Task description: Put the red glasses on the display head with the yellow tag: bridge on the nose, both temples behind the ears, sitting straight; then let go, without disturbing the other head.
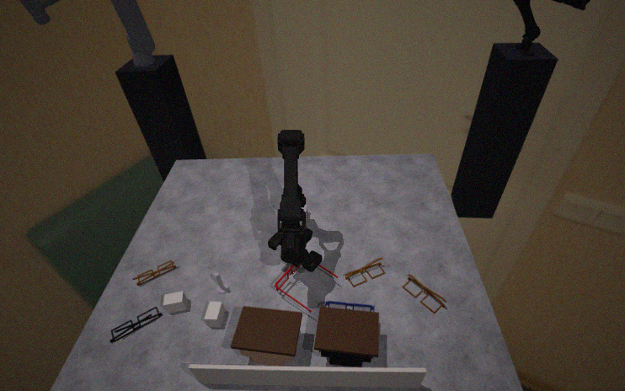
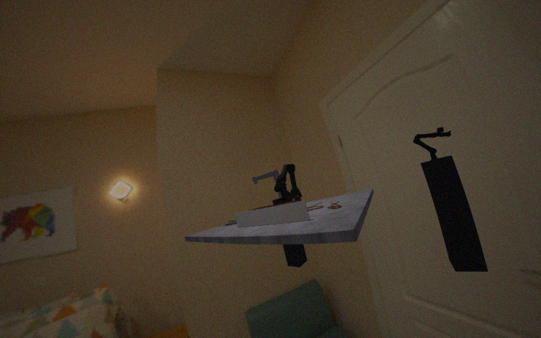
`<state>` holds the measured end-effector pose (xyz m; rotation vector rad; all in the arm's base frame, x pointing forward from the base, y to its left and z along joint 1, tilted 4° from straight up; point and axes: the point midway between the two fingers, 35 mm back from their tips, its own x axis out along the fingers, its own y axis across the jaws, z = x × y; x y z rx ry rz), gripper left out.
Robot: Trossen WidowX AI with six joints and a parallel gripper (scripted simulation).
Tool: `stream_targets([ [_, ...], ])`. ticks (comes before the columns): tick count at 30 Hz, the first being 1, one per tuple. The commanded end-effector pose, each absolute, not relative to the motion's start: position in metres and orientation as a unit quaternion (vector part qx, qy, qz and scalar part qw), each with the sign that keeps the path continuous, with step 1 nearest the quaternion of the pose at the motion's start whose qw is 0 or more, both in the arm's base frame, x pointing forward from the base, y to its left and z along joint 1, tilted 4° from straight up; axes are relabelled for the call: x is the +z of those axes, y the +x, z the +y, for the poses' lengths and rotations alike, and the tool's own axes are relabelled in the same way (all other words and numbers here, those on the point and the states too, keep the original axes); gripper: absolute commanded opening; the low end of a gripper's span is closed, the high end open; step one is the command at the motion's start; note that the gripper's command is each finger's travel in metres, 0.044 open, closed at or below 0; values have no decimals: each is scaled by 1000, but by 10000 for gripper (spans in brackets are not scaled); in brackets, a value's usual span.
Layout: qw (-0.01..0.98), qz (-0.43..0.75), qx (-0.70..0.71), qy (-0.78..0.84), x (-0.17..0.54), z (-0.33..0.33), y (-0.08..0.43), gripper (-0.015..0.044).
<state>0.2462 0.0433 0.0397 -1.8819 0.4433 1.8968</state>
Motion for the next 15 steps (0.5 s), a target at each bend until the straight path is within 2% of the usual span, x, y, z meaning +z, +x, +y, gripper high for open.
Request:
stream_targets([
  [1,216,156,679,-684,62,43,250,0],
  [15,218,157,680,-682,119,42,247,0],
])
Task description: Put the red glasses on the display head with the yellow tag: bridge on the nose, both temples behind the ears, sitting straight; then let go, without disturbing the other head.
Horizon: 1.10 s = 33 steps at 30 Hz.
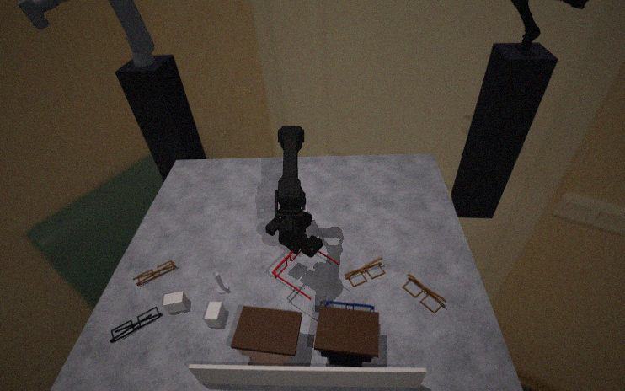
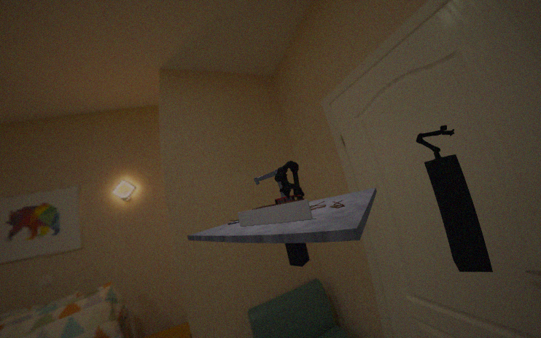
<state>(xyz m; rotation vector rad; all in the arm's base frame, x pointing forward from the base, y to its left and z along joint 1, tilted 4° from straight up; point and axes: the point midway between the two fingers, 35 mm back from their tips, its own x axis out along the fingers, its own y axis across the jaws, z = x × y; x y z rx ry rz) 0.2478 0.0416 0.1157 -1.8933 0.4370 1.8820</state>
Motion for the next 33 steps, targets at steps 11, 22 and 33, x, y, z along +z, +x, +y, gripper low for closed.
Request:
stream_targets([
  [11,279,160,673,-666,123,15,252,0],
  [22,351,160,653,-652,128,-19,255,0],
  [33,420,159,620,-644,136,-53,253,0],
])
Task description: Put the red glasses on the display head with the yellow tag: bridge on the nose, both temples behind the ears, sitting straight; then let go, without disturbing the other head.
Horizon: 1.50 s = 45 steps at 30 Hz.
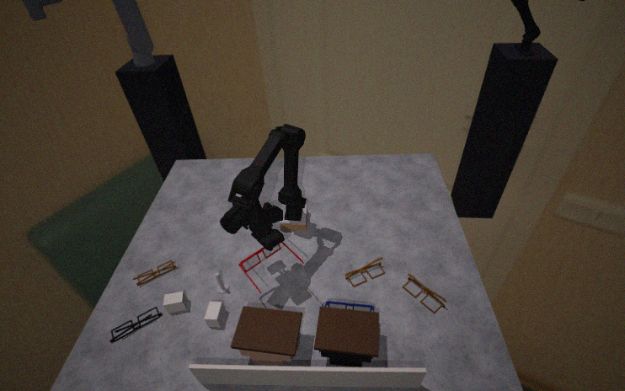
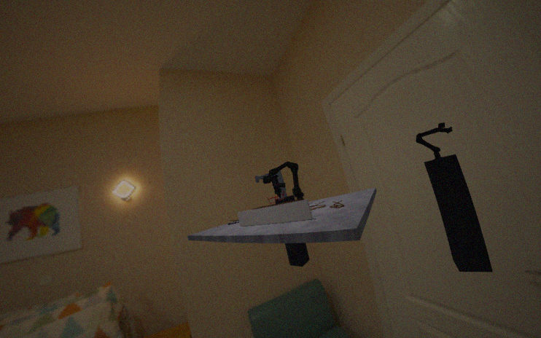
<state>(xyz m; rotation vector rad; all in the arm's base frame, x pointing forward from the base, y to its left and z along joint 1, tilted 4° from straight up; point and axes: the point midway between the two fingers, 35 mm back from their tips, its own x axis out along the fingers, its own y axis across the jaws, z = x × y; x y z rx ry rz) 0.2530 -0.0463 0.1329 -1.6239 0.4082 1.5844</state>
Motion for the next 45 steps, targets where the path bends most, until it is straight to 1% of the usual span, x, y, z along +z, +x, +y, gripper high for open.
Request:
stream_targets([
  [1,426,159,616,-643,136,-57,253,0],
  [24,551,159,505,-646,156,-132,233,0],
  [45,628,172,364,-666,180,-199,192,0],
])
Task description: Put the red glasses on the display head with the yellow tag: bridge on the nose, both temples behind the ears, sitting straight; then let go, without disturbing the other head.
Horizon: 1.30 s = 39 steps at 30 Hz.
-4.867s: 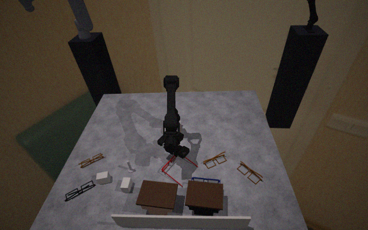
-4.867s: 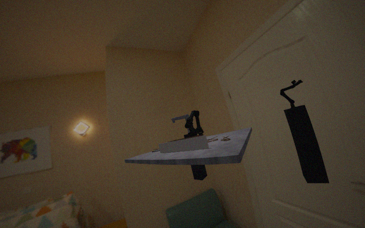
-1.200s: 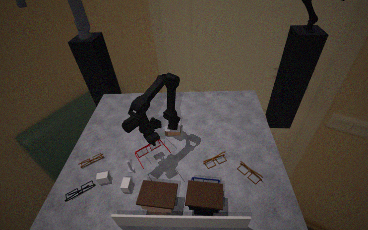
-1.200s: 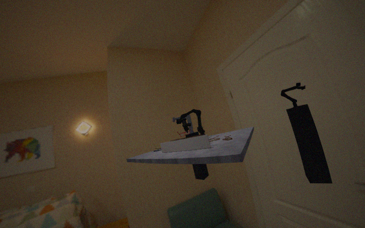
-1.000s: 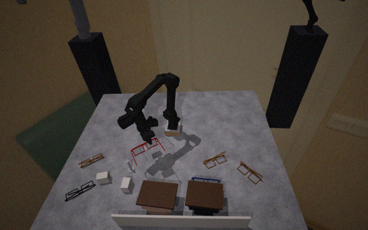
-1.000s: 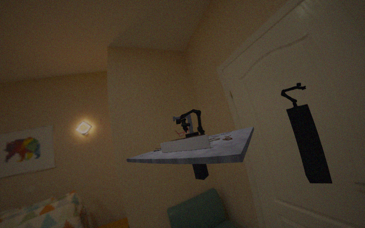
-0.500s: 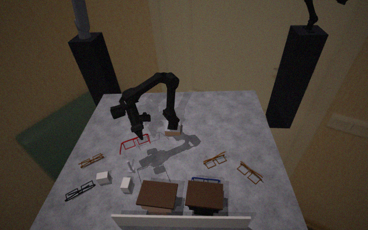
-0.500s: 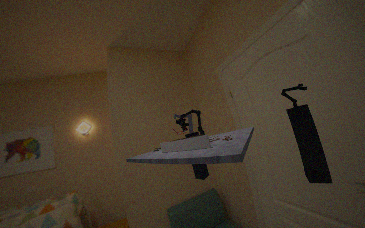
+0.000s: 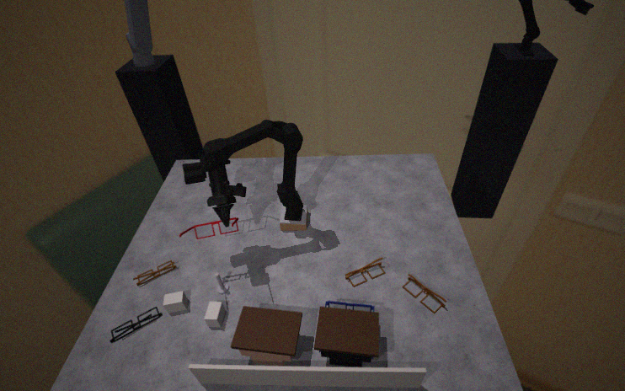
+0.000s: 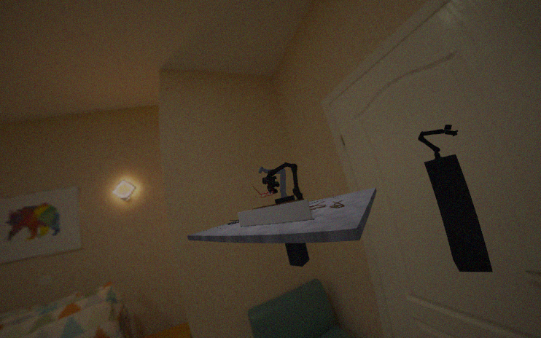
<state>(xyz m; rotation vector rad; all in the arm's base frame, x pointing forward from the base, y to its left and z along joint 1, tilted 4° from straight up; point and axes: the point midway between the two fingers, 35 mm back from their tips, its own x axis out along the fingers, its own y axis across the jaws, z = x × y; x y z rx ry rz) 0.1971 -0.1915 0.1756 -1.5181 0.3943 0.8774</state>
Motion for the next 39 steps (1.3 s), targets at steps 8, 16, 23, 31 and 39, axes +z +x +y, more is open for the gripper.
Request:
stream_targets([
  [8,630,175,363,-664,179,-200,190,0],
  [16,630,175,363,-664,179,-200,190,0],
  [23,630,175,363,-664,179,-200,190,0],
  [31,637,183,389,-639,174,-187,201,0],
  [39,643,204,434,-597,165,-163,219,0],
])
